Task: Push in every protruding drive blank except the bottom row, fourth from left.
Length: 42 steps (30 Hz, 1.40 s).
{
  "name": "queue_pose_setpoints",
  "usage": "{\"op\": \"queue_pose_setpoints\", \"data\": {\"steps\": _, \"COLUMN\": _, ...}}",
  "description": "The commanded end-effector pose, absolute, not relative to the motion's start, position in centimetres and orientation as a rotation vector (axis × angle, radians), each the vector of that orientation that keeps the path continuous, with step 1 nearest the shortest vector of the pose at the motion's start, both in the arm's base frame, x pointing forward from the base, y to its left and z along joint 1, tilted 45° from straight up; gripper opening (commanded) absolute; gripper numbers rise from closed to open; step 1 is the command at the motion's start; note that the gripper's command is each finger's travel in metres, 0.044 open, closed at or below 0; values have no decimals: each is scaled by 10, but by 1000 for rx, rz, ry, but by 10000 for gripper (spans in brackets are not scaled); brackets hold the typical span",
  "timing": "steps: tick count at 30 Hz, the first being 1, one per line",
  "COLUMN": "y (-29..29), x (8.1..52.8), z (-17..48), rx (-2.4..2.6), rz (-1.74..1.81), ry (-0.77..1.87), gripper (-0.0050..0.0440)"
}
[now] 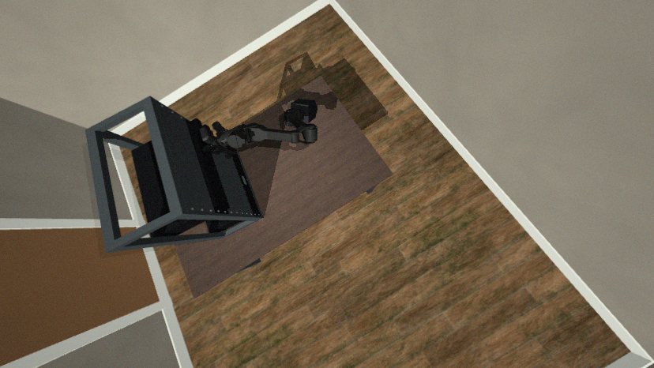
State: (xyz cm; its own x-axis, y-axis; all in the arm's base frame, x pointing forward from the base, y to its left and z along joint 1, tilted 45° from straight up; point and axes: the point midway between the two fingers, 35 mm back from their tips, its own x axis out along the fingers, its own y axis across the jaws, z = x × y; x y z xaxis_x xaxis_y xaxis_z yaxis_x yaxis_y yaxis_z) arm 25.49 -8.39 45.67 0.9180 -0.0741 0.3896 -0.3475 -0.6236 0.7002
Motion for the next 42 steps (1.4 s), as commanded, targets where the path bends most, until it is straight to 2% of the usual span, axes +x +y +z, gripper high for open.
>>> {"op": "queue_pose_setpoints", "data": {"steps": 1, "y": -79, "x": 249, "z": 476, "rx": 2187, "rz": 463, "ry": -314, "gripper": 0}}
{"op": "queue_pose_setpoints", "data": {"steps": 42, "y": -78, "x": 250, "z": 480, "rx": 2187, "rz": 463, "ry": -314, "gripper": 0}}
